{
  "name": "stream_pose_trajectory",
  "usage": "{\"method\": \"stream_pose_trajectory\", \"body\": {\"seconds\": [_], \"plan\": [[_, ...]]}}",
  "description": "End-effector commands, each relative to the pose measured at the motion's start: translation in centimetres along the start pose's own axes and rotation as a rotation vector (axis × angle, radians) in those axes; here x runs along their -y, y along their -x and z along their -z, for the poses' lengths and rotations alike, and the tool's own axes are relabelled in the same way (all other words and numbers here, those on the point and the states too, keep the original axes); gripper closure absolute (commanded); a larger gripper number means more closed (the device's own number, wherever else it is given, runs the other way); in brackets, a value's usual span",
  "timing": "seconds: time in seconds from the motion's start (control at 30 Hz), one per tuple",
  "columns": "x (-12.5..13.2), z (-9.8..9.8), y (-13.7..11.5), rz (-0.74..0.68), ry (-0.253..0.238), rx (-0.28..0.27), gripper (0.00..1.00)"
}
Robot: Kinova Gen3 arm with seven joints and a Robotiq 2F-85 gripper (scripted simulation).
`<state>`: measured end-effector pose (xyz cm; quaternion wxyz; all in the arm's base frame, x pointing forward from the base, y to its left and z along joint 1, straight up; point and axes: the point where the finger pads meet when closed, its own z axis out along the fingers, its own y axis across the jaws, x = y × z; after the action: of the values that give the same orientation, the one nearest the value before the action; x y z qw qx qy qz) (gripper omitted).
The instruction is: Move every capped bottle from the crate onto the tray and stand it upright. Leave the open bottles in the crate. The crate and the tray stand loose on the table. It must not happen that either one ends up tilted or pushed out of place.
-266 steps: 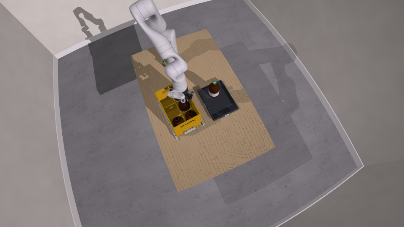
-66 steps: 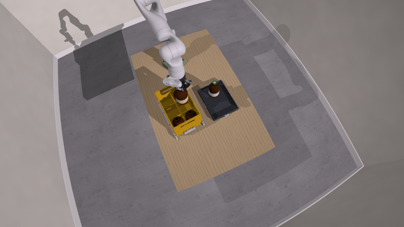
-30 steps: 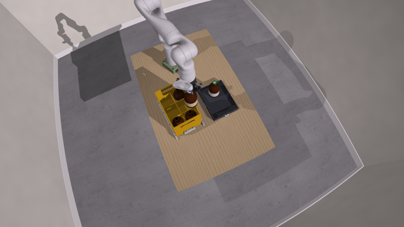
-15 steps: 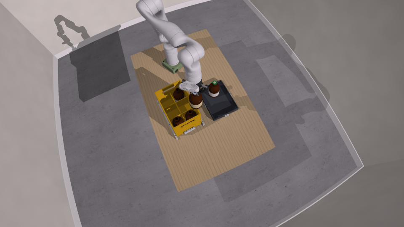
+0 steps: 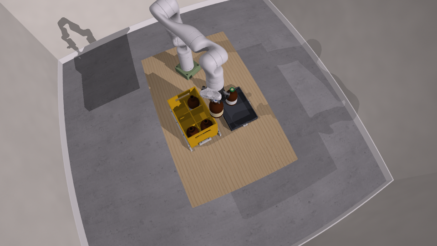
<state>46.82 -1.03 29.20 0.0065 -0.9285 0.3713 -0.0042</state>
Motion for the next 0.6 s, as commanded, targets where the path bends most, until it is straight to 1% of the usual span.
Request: {"method": "stream_pose_trajectory", "body": {"seconds": [0.0,0.23,0.33,0.57], "plan": [[0.7,0.1,0.4,0.001,0.003,-0.003,1.0],[1.9,0.0,1.2,0.003,0.006,-0.003,1.0],[1.8,0.0,1.2,0.001,0.0,-0.001,1.0],[2.9,0.0,2.0,0.002,0.003,-0.002,1.0]]}}
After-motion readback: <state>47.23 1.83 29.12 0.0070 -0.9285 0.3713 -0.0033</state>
